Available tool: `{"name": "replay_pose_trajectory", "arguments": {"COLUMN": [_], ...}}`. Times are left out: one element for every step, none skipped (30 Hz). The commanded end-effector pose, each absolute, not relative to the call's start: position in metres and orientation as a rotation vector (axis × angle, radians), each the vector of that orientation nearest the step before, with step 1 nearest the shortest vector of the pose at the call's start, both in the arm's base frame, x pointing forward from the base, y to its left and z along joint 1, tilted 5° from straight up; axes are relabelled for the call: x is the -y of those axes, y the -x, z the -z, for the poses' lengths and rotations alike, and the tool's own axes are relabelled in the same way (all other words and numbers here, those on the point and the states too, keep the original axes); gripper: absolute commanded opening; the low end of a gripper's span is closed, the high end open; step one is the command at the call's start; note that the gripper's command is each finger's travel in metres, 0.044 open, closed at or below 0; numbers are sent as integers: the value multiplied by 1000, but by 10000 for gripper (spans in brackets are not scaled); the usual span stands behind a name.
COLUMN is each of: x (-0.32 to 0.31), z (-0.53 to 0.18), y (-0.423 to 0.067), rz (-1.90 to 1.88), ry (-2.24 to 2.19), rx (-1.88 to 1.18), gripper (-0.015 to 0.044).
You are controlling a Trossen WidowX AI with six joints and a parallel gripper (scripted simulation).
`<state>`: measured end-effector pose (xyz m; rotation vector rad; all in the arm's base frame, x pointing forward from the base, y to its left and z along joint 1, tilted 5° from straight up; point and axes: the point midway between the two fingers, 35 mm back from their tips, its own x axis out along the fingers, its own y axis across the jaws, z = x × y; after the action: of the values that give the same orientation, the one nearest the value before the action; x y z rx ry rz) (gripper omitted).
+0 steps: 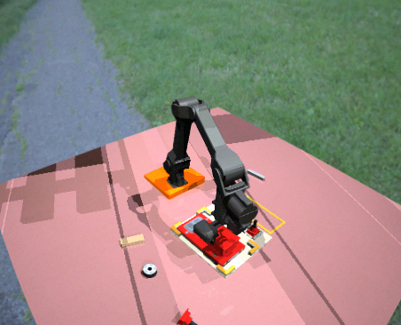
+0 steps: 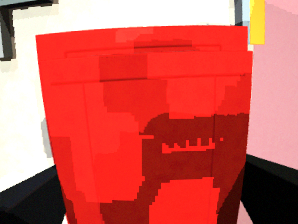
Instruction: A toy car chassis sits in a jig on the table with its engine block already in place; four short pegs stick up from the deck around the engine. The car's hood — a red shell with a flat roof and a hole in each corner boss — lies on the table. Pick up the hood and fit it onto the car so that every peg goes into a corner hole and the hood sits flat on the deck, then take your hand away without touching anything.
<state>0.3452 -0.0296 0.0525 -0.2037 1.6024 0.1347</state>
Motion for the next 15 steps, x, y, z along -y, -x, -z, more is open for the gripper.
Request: {"name": "replay_pose_trajectory", "arguments": {"x": [30, 30, 30, 30, 30, 30, 30, 30, 30, 30, 30, 30, 30, 30, 30], "z": [-53, -53, -52, -52, -52, -51, -51, -50, -50, -50, -49, -49, -49, -48, -48], "y": [-346, -346, -346, -346, -346, -346, -346, -346, -346, -346, -346, -346, -346, -346, -346], "rz": [-134, -134, -134, -134, -134, -134, -134, -134, -134, -134, -134, -134, -134, -134, -134], "ry": [205, 205, 205, 205, 205, 205, 205, 205, 205, 205, 205, 205, 205, 205, 205], "rx": [-1599, -1599, -1599, -1599, -1599, -1599, -1599, -1599, -1599, -1599, -1599, -1599, -1599, -1599, -1599], "gripper": [0, 0, 0, 0, 0, 0, 0, 0, 0, 0, 0, 0, 0, 0, 0]}}
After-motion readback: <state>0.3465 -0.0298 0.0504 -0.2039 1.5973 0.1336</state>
